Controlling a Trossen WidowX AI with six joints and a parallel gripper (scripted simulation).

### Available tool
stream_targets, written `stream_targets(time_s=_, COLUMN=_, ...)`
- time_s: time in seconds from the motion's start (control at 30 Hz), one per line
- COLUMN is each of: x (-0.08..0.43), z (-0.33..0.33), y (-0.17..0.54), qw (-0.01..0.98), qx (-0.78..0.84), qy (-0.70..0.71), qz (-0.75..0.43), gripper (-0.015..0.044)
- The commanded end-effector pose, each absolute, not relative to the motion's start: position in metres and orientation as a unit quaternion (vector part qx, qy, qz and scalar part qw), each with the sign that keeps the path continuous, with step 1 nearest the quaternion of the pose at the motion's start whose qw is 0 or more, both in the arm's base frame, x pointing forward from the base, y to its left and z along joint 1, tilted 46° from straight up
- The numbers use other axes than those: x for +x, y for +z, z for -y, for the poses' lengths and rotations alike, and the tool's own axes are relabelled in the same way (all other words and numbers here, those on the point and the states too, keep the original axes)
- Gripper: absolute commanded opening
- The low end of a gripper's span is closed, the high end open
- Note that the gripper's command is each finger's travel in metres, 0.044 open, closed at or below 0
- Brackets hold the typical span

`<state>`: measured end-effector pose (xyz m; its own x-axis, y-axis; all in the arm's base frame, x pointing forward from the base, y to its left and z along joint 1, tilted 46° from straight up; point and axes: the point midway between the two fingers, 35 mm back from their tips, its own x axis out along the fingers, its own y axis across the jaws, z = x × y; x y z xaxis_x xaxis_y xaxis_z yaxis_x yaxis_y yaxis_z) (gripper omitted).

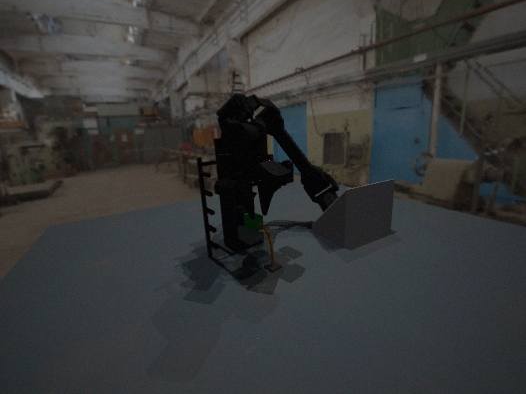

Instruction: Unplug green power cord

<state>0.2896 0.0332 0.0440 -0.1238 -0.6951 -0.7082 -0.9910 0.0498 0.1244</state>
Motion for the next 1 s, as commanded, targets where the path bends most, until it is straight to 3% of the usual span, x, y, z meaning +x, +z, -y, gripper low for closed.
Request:
stream_targets(time_s=0.0, x=0.289, z=-0.027, y=0.049, qw=0.236, qx=-0.617, qy=0.308, qz=-0.684, gripper=0.016)
stream_targets(time_s=0.7, x=0.287, z=-0.014, y=0.045, qw=0.236, qx=-0.618, qy=0.308, qz=-0.684, gripper=0.016)
stream_targets(time_s=0.83, x=0.288, z=-0.016, y=0.046, qw=0.239, qx=-0.616, qy=0.308, qz=-0.685, gripper=0.0055)
stream_targets(time_s=0.97, x=0.288, z=-0.016, y=0.046, qw=0.239, qx=-0.616, qy=0.308, qz=-0.685, gripper=0.0028)
